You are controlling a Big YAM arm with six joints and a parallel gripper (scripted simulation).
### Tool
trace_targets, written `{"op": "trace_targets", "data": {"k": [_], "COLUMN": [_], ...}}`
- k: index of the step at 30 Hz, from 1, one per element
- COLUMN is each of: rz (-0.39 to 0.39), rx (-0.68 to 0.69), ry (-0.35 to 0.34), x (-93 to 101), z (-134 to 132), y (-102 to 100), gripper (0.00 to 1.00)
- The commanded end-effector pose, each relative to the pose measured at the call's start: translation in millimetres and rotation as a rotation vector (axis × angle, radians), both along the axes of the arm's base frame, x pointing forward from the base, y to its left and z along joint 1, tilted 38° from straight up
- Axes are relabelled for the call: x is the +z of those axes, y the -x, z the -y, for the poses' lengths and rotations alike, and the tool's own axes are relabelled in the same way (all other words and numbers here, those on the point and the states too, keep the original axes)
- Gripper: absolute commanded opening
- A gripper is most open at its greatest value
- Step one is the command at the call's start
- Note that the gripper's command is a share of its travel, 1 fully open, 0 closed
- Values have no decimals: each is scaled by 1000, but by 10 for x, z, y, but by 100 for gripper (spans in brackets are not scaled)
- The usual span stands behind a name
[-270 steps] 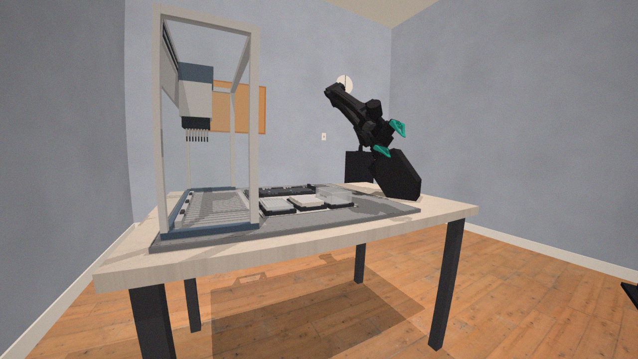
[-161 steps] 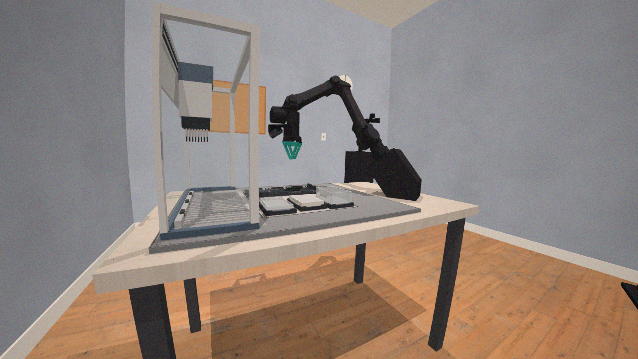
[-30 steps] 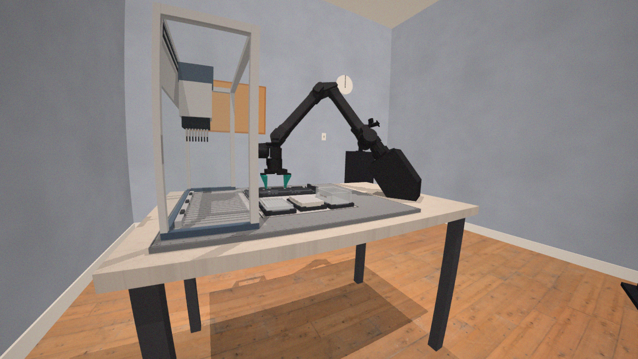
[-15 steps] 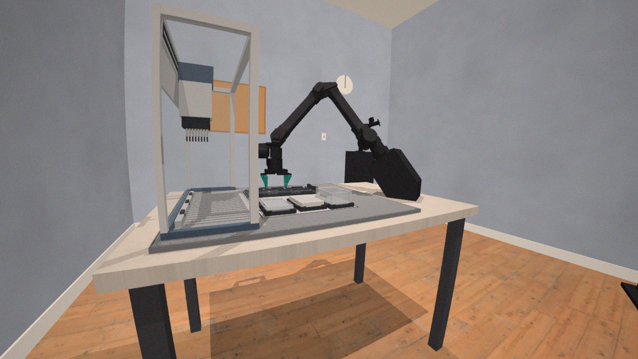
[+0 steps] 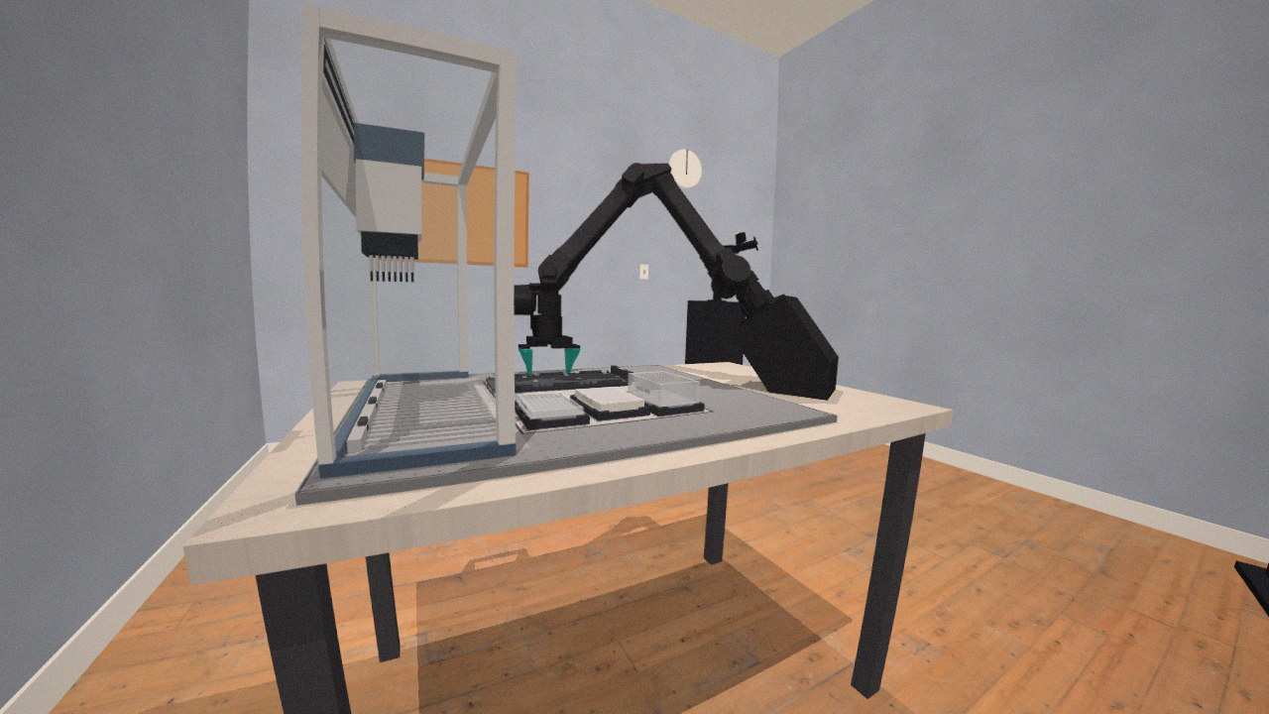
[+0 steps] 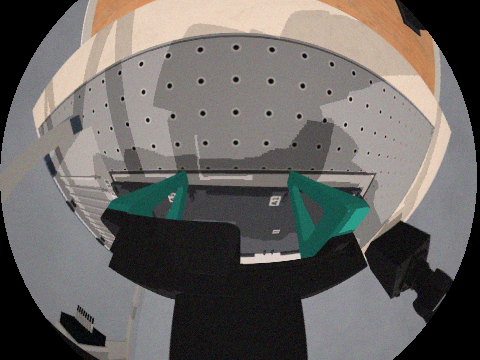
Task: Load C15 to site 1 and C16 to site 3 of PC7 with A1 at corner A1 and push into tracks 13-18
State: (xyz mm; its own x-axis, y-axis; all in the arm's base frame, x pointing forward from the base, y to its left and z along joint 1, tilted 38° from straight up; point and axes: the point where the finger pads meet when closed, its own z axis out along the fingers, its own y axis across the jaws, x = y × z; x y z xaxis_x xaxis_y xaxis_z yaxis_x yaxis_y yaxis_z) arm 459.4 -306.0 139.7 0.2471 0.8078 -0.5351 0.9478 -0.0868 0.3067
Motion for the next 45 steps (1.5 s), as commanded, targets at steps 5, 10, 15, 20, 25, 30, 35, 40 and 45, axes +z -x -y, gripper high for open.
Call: {"op": "trace_targets", "data": {"k": [5, 10, 15, 20, 25, 30, 35, 40, 45], "rz": [4, 1, 0, -7, -1, -4, -4, -6, -7], "rx": [23, 23, 26, 30, 27, 28, 27, 34, 36], "ry": [-2, -4, -4, -5, -5, -6, -6, -3, -3], "x": [-57, -71, -81, -91, -96, -108, -115, -112, -123], "z": [-145, -164, -179, -192, -203, -220, -231, -238, -253], "y": [-108, -107, -111, -106, -117, -115, -119, -131, -134], "gripper": [100, 100, 100, 100, 100, 100, 100, 100, 100]}}
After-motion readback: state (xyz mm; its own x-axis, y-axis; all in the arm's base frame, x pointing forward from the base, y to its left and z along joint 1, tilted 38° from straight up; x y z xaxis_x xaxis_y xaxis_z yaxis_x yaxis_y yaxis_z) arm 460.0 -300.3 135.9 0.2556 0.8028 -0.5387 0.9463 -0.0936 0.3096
